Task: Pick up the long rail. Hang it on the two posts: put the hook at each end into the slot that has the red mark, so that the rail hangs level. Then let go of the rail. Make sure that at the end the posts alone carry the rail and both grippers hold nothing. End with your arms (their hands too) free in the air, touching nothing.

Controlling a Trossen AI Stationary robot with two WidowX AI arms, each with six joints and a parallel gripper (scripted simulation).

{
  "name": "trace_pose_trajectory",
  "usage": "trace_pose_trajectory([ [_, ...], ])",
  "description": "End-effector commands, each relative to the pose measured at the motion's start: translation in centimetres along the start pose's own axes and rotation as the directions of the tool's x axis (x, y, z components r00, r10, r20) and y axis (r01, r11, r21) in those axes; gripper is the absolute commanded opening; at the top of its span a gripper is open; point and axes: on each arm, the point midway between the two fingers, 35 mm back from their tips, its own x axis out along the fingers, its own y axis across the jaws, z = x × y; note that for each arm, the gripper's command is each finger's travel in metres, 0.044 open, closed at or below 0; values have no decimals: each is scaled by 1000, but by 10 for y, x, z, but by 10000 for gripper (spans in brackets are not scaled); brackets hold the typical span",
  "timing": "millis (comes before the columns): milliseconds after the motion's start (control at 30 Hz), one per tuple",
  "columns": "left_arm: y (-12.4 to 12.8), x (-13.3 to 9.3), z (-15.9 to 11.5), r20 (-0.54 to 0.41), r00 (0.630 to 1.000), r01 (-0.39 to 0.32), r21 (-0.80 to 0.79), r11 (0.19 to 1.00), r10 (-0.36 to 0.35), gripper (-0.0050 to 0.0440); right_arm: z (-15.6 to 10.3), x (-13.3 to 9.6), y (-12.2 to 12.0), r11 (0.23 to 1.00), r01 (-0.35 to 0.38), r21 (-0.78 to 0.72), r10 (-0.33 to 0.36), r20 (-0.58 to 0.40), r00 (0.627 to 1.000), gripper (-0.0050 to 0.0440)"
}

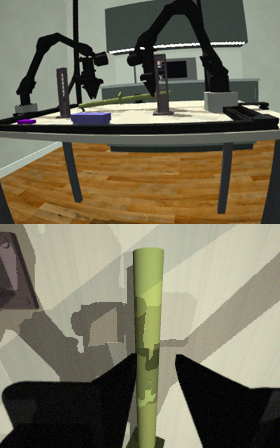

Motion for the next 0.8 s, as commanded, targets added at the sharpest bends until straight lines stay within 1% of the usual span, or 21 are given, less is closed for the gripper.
trace_pose_trajectory([
  [0,0,0,1,2,1000,-5,13,1000,5,0,2,5,1,1000,3,-6,-2,5,1000,160],
  [633,0,0,1,2,1000,-5,13,1000,5,0,4,32,2,1000,2,-6,-2,5,1000,160],
  [767,0,0,1,2,1000,-5,13,1000,5,0,4,33,2,1000,2,-6,-2,5,1000,160],
])
